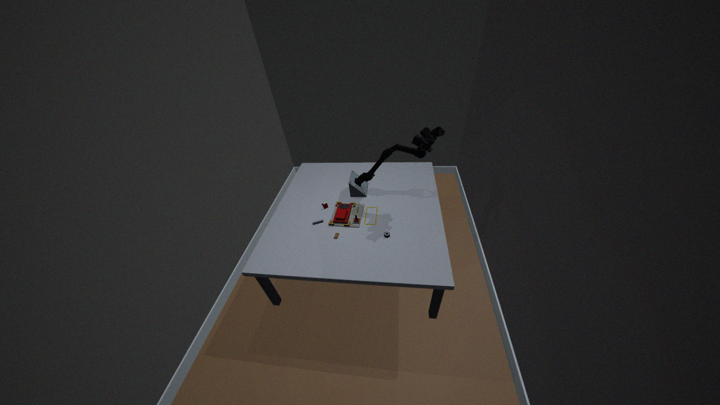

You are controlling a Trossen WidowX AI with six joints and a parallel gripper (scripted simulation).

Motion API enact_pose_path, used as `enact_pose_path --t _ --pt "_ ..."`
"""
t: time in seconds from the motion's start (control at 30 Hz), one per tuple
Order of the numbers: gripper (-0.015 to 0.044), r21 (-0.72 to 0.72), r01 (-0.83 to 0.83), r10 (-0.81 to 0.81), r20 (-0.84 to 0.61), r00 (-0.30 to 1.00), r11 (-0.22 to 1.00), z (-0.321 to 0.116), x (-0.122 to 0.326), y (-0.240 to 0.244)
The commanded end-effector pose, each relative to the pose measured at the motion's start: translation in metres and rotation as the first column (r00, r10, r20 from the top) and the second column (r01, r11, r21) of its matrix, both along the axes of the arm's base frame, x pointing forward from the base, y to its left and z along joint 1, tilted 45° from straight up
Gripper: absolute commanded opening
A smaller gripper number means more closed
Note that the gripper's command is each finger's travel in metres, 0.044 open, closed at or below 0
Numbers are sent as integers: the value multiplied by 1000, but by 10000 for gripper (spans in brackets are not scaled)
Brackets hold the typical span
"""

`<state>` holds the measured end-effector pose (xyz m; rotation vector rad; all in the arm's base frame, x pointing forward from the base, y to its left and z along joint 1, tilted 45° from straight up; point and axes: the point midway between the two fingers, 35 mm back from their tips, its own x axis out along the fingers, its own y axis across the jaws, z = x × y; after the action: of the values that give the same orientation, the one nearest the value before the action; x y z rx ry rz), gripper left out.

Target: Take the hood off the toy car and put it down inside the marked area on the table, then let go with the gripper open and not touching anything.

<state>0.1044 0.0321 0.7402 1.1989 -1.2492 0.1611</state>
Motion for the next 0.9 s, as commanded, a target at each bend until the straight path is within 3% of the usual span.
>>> enact_pose_path --t 0.0,0.53,0.87 --pt "26 -2 2 -2 0 1000 1000 0 0 1" --pt "440 -258 210 -222 -19 975 943 -1 44 56" --pt "440 -394 266 -294 -13 956 880 -7 78 81"
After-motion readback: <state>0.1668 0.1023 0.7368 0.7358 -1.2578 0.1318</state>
